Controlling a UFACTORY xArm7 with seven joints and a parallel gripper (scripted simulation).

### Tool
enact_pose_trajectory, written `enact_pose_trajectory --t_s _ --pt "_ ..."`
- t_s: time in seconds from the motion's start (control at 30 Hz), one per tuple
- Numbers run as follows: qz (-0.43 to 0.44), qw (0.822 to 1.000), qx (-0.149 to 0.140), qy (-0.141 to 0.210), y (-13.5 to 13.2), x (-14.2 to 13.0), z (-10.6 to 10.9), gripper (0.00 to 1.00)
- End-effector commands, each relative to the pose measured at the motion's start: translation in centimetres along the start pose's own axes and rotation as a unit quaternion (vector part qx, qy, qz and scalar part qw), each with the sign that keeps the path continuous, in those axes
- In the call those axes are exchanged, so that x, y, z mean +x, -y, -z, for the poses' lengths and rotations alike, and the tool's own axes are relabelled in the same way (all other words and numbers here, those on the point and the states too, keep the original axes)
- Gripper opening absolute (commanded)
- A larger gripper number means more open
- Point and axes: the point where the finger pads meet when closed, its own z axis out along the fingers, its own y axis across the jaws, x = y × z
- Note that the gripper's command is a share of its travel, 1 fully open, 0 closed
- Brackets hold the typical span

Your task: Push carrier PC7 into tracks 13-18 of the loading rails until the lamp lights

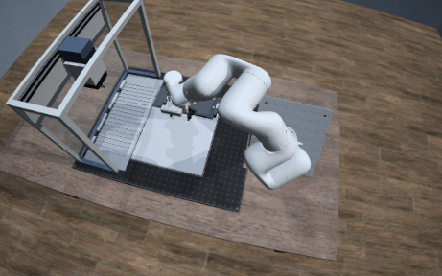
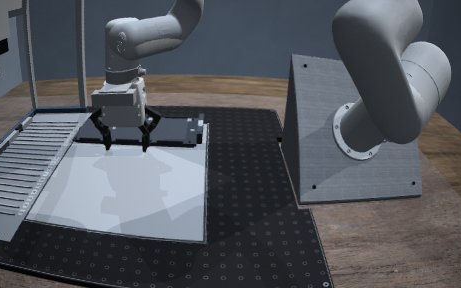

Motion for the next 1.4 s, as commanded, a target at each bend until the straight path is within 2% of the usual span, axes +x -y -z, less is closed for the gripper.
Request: enact_pose_trajectory --t_s 0.0,1.37 --pt "0.0 1.0 -0.002 0.001 -0.2 -0.1 0.0 1.0" --pt "0.0 1.0 -0.002 0.001 -0.2 -1.5 0.0 1.0"
